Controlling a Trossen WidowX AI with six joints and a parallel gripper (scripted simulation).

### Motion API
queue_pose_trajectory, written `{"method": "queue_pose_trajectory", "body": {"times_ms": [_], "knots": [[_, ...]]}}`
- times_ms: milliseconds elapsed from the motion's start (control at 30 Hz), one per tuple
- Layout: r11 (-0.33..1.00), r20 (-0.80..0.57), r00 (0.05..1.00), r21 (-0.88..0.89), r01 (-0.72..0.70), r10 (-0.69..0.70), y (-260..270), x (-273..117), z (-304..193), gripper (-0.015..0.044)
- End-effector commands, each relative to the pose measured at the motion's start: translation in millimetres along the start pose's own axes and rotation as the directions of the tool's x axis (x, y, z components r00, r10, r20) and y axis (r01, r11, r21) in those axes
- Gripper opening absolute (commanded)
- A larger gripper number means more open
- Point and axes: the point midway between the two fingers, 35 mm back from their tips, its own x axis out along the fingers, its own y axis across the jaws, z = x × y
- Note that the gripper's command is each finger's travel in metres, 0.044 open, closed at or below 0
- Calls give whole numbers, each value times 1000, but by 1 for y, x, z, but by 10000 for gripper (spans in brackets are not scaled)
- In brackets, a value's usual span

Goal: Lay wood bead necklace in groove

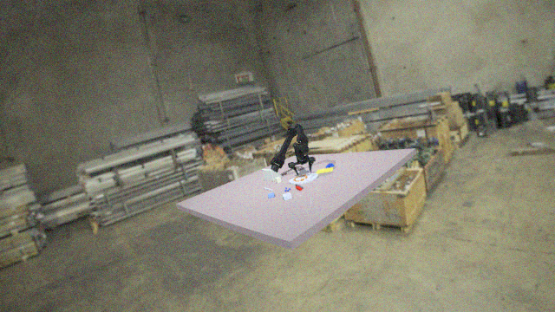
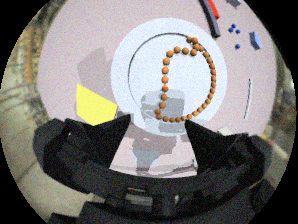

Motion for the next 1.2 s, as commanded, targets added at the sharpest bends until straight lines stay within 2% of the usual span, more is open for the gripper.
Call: {"method": "queue_pose_trajectory", "body": {"times_ms": [0, 700, 933, 1100, 1167], "knots": [[1000, -1, 1000, -3, -2, 2, 0, -1, 0, 440], [1000, -1, 1000, -3, -2, 2, 0, -1, 0, 440], [995, 0, 1000, 96, -1, 1, 2, -32, 11, 256], [995, 0, 1000, 99, -1, 1, 2, -27, 11, 125], [995, 0, 1000, 99, -2, 2, 2, -18, 11, 120]]}}
